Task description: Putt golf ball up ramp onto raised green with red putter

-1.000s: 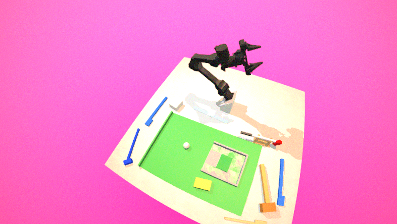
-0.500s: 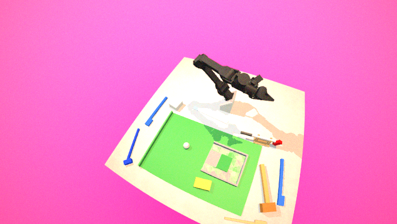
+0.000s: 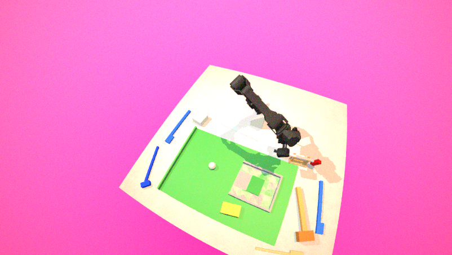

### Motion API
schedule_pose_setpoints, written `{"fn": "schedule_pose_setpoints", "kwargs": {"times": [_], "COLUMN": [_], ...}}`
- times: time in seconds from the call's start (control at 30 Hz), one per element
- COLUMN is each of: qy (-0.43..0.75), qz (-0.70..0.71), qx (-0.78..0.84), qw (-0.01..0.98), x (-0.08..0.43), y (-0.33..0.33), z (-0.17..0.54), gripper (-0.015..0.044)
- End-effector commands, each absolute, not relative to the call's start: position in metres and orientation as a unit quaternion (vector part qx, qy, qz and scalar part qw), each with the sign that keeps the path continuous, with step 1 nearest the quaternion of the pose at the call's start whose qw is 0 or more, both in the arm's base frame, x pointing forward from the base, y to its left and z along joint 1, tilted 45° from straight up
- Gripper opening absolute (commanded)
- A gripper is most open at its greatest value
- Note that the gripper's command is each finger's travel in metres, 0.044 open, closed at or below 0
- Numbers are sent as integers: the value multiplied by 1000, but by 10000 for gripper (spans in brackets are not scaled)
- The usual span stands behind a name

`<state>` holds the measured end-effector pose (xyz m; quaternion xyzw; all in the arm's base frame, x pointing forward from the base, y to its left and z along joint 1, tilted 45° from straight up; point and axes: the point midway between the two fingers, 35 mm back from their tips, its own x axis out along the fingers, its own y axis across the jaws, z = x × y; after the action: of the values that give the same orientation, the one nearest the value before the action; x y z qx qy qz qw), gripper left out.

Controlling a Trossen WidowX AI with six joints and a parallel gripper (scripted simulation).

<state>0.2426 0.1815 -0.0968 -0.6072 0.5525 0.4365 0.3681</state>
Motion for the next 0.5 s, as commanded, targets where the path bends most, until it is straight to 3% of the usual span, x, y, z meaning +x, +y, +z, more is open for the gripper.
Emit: {"fn": "schedule_pose_setpoints", "kwargs": {"times": [0.0, 0.47], "qy": [609, 609], "qz": [375, 374], "qx": [-610, -610], "qw": [342, 342], "x": [240, 238], "y": [146, 132], "z": [-107, -124], "gripper": [440, 440]}}
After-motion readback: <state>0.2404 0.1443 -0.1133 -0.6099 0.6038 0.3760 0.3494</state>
